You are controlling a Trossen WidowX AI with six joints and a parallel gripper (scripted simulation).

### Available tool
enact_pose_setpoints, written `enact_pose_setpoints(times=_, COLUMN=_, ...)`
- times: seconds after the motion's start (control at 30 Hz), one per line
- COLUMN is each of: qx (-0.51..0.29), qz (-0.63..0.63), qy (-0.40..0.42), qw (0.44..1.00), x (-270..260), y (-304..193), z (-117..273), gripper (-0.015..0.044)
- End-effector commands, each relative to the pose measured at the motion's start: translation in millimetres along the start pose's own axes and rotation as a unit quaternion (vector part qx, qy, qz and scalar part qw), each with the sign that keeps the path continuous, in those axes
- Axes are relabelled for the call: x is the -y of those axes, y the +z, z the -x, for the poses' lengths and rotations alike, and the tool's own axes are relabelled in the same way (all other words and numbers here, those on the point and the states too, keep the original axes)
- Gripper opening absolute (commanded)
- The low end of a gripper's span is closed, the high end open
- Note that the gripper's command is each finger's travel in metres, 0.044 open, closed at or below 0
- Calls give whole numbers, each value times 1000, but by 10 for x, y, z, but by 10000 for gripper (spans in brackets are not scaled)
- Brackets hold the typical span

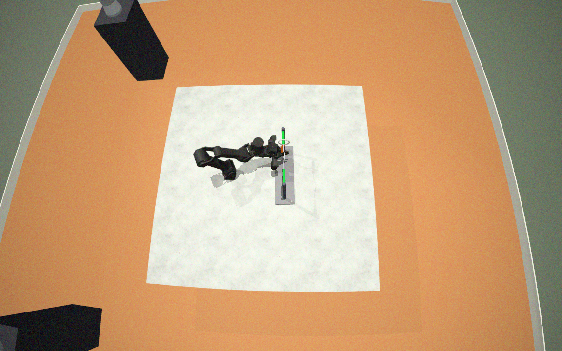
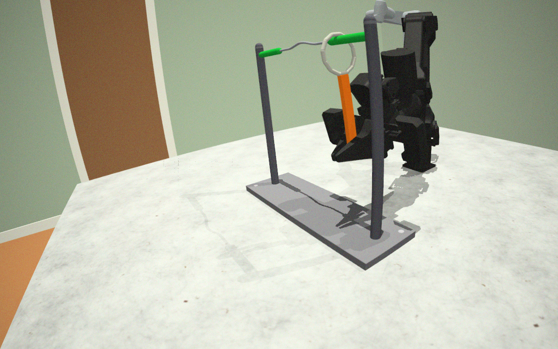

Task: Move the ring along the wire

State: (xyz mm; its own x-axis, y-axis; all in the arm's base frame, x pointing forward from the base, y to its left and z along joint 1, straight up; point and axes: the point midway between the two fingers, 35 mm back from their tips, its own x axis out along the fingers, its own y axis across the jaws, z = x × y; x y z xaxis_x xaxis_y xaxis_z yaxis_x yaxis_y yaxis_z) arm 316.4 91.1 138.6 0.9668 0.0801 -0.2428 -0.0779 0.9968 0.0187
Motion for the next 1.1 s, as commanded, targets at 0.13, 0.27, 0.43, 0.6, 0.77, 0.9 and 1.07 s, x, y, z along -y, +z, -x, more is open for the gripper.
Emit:
enact_pose_setpoints(times=0.13, qx=1, qz=-2, qy=-2, qw=1000, x=5, y=0, z=0, gripper=-150)
enact_pose_setpoints(times=0.27, qx=0, qz=0, qy=0, qw=1000, x=0, y=-1, z=0, gripper=-71)
enact_pose_setpoints(times=0.43, qx=0, qz=0, qy=0, qw=1000, x=0, y=-1, z=0, gripper=60)
enact_pose_setpoints(times=0.6, qx=0, qz=0, qy=0, qw=1000, x=-2, y=3, z=20, gripper=160)
enact_pose_setpoints(times=0.77, qx=0, qz=-1, qy=0, qw=1000, x=-9, y=14, z=110, gripper=160)
enact_pose_setpoints(times=0.9, qx=-1, qz=-1, qy=-1, qw=1000, x=-13, y=20, z=194, gripper=160)
enact_pose_setpoints(times=1.07, qx=-1, qz=-1, qy=-1, qw=1000, x=-13, y=20, z=296, gripper=160)
